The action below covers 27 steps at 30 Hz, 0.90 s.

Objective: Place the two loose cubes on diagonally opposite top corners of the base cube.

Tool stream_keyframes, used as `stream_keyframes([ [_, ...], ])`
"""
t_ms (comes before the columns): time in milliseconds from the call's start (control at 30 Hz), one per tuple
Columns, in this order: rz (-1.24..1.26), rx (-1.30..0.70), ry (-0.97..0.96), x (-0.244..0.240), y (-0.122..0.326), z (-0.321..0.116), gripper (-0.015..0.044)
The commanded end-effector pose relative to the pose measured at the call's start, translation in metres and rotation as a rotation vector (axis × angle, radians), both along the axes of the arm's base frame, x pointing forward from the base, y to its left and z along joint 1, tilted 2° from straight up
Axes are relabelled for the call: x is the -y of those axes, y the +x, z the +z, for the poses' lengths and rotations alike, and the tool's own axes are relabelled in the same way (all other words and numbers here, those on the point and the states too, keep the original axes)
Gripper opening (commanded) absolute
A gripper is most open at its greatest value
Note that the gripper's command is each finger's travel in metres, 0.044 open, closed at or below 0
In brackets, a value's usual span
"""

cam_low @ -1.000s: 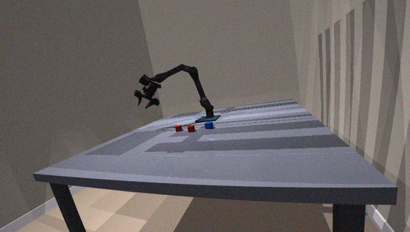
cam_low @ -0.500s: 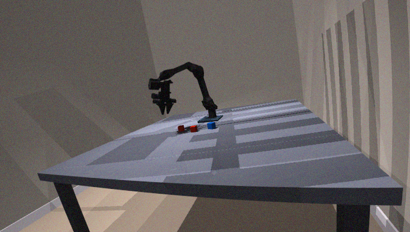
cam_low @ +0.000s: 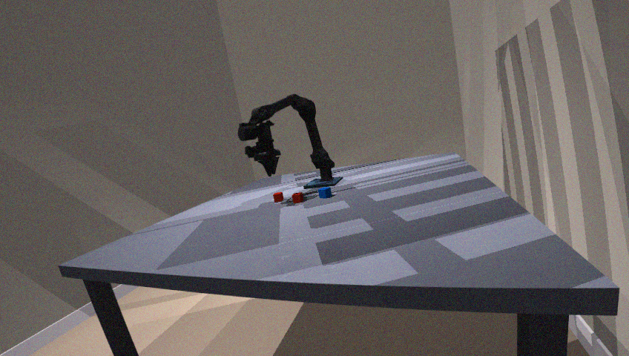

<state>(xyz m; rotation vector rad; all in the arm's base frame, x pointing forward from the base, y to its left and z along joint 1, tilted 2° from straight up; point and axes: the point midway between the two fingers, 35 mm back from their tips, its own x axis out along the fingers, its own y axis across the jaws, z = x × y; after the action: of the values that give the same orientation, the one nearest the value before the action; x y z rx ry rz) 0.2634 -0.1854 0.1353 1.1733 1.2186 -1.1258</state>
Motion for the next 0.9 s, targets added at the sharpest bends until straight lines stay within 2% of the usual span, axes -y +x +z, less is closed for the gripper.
stream_keyframes([
  [0,0.007,-0.017,0.018,-0.005,-0.003,-0.03,0.0265],
  [100,0.007,-0.017,0.019,-0.006,-0.003,-0.048,0.0265],
  [867,0.007,-0.017,0.019,-0.006,-0.003,-0.076,0.0265],
])
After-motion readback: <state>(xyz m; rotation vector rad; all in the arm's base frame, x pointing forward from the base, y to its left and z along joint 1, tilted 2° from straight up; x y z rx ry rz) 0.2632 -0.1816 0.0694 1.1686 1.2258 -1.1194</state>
